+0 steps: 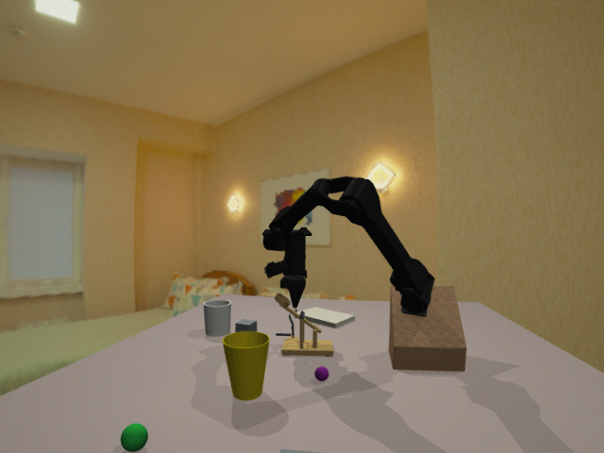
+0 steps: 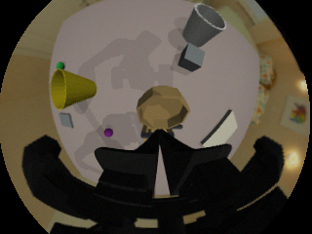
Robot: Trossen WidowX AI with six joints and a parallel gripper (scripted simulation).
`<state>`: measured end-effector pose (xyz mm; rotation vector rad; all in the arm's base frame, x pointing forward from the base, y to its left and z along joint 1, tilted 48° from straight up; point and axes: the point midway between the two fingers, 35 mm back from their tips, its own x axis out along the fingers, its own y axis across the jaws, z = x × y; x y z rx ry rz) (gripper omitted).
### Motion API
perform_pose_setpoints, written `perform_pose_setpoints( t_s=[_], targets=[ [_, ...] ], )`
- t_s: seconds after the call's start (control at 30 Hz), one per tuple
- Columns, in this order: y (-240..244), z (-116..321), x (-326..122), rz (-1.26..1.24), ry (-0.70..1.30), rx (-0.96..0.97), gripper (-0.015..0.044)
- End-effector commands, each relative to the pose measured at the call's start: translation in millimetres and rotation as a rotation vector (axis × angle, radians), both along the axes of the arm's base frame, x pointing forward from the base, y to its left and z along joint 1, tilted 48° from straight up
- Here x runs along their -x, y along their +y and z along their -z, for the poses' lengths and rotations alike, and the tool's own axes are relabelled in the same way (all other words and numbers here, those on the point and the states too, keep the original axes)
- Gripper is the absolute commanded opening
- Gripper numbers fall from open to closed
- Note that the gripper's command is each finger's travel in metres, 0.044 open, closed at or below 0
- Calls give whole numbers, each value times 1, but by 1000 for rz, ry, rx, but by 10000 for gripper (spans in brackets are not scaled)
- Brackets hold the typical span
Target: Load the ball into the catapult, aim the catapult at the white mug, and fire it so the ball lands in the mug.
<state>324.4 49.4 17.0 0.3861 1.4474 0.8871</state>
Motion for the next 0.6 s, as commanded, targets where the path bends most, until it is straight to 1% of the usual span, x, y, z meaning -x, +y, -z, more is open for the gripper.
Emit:
perform_pose_setpoints(
  t_s=[0.0,0.57],
  targets=[
    [5,5,-3,4,6,-5,0],
    [25,18,-13,4,5,-6,0]
  ],
)
